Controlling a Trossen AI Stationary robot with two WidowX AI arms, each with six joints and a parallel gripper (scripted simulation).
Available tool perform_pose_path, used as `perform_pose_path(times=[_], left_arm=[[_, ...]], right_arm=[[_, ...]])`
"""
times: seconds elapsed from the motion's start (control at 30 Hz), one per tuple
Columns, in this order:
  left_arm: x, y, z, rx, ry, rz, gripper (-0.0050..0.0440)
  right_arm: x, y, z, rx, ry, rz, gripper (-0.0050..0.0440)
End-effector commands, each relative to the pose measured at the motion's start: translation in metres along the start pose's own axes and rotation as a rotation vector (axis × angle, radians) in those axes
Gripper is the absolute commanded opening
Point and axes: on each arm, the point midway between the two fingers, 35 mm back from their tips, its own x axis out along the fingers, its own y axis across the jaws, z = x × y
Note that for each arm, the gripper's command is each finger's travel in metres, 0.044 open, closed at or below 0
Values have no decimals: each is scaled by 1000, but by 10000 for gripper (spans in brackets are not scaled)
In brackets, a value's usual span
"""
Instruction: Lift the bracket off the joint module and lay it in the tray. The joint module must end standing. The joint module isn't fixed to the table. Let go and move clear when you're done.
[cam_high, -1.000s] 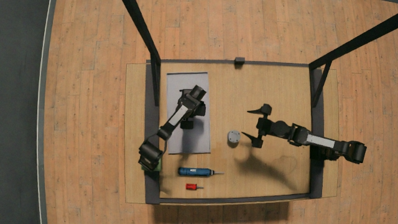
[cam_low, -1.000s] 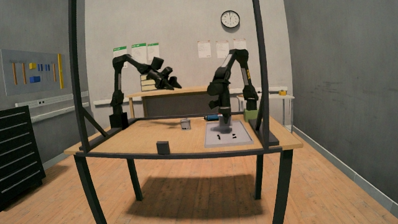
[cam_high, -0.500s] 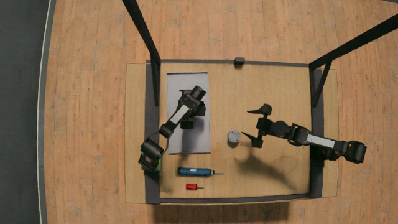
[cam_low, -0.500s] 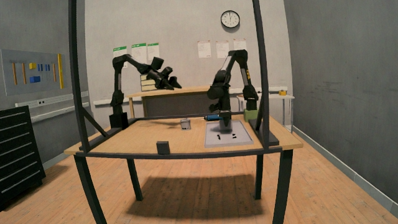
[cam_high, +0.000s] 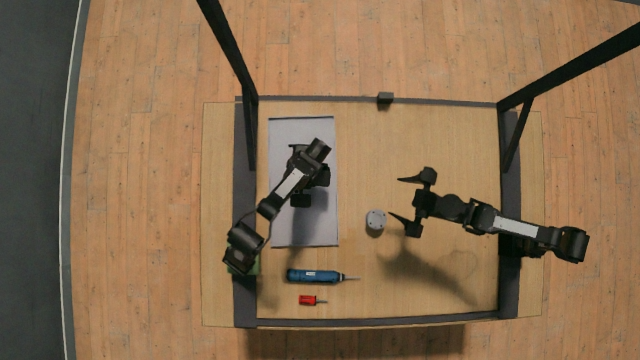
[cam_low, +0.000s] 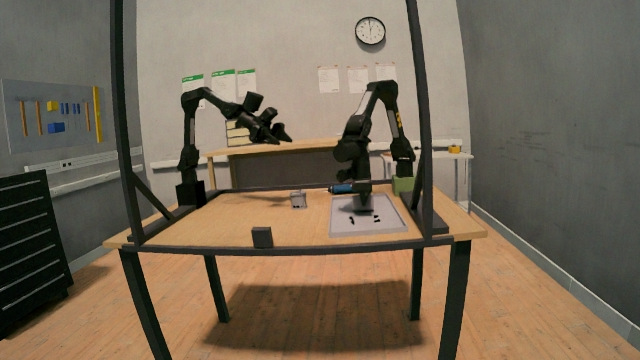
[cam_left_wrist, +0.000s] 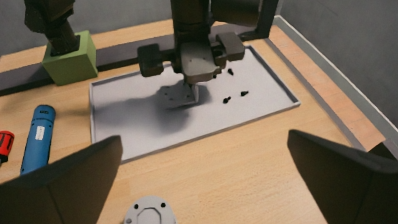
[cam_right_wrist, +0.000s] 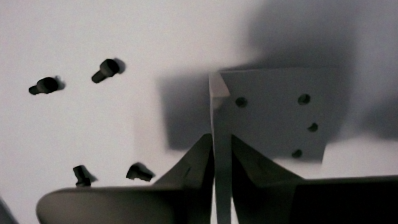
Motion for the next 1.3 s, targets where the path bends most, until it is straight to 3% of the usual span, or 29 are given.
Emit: perform_pose_path(times=[0.0,0.57,0.93,0.97,1.2,1.27], left_arm=[[-5,0,13,1,-31,-2,440],[-5,0,13,1,-31,-2,440],[-5,0,13,1,-31,-2,440],[-5,0,13,1,-31,-2,440],[-5,0,13,1,-31,-2,440],[-5,0,13,1,-31,-2,440]], right_arm=[[-5,5,2,-6,-18,22,-50],[7,1,1,-6,-9,8,-50],[1,5,3,-3,-19,27,-50],[1,5,3,-3,-19,27,24],[1,5,3,-3,-19,27,192],[1,5,3,-3,-19,27,192]])
